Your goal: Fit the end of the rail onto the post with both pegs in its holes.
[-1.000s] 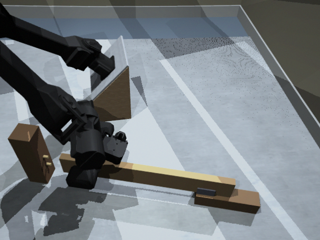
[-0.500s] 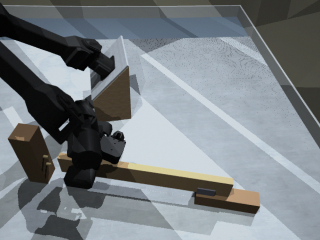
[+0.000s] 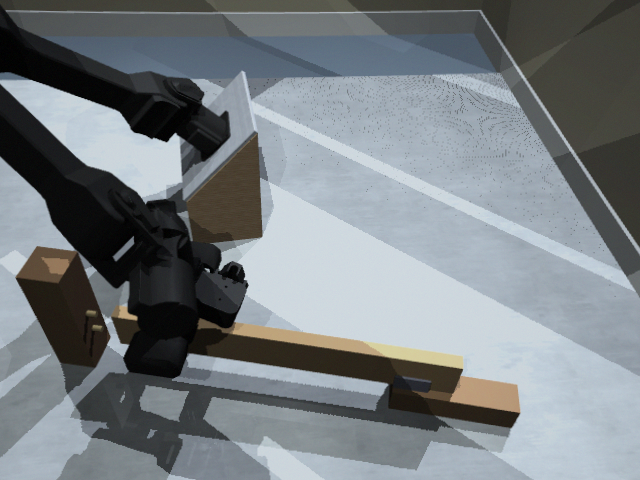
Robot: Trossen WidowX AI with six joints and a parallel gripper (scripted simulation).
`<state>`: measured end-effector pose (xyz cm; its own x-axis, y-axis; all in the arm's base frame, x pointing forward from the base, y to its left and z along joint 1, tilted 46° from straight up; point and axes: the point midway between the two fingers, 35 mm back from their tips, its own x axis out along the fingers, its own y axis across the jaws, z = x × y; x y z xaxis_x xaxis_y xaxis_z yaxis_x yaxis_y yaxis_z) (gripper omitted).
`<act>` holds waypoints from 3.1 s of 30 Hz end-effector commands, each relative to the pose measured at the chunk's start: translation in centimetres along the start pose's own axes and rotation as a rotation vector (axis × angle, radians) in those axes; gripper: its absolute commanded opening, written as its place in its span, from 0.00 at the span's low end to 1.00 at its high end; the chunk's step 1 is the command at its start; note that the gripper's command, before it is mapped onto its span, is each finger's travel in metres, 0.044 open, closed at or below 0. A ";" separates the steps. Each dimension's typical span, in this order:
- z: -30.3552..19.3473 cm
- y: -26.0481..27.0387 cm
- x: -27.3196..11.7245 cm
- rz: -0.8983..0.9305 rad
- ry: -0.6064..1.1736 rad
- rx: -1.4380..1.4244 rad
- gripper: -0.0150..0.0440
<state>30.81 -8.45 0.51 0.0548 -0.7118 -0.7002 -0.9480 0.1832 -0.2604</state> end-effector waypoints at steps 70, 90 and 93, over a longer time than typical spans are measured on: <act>-2.4 -0.1 -0.2 -0.005 0.003 -0.002 0.25; -3.0 -0.1 -0.1 -0.005 0.003 -0.002 0.25; -3.1 -0.1 -0.1 -0.005 0.003 -0.002 0.25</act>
<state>29.90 -10.42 2.48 0.0548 -0.7130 -0.6990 -0.9481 0.1825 -0.2605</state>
